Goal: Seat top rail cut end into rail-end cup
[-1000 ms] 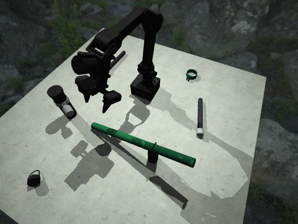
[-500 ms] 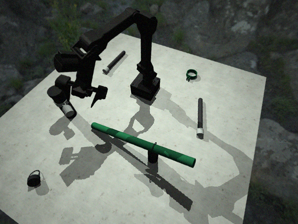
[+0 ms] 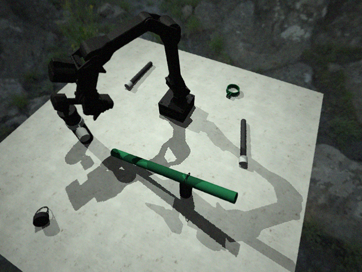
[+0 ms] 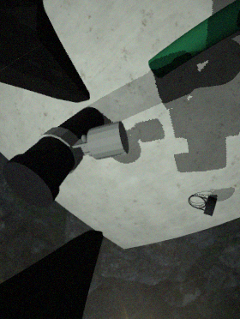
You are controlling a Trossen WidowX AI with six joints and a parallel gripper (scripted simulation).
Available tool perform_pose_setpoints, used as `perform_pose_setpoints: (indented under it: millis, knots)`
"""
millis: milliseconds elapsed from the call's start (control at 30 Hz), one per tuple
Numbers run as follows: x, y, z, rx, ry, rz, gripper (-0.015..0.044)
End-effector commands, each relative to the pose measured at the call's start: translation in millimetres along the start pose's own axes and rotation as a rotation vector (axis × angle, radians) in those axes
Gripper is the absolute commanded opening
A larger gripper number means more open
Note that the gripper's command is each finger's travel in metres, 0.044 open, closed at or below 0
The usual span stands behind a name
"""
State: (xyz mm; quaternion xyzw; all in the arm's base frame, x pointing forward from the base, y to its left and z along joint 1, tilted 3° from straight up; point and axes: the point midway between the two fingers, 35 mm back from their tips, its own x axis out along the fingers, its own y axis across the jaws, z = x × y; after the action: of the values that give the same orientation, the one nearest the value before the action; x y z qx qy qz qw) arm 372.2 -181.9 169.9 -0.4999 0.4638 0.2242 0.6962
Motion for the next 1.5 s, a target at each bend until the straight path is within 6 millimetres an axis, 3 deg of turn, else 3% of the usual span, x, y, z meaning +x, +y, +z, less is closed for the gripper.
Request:
perform_pose_setpoints:
  millis: [0, 200, 400, 700, 1467]
  knots:
    - [5, -3, -8, -0.079, 0.0, 0.0, 0.044]
    - [10, -1, -8, -0.079, 0.0, 0.0, 0.044]
    - [49, 22, -10, -0.079, -0.001, 0.0, 0.044]
    - [55, 23, -10, -0.079, -0.001, -0.001, 0.044]
    - [92, 22, -10, -0.079, -0.001, -0.002, 0.044]
